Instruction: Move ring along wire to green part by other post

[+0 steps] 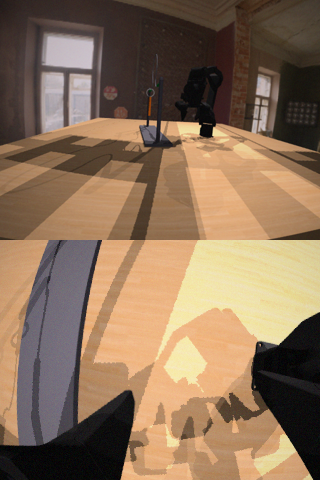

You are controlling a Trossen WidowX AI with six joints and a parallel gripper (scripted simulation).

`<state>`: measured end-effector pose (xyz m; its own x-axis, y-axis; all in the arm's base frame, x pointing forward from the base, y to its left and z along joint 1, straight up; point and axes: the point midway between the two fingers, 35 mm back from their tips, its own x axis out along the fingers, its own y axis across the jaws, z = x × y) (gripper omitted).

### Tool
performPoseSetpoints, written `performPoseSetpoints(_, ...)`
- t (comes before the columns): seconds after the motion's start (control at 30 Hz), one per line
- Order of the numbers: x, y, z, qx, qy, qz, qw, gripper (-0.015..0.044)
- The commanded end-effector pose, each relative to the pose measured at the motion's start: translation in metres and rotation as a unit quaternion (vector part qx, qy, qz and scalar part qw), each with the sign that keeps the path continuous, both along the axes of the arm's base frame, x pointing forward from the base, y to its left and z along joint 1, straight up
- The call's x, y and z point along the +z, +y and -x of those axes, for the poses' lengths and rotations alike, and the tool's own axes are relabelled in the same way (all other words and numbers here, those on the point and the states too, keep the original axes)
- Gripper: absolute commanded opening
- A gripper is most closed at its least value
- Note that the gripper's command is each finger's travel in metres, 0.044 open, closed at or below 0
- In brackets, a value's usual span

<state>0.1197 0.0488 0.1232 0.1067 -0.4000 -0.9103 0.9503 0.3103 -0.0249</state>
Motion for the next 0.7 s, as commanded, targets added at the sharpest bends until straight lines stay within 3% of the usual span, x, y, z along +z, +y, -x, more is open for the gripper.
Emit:
performPoseSetpoints(0.0, 0.0, 0.0, 0.0, 0.0, 0.0, -0.001, 1.0, 0.0374)
performPoseSetpoints(0.27, -0.018, 0.006, -0.023, -0.019, 0.013, -0.065, 0.998, 0.0164)
performPoseSetpoints(0.67, -0.043, -0.005, -0.086, -0.028, -0.026, -0.182, 0.983, 0.016)
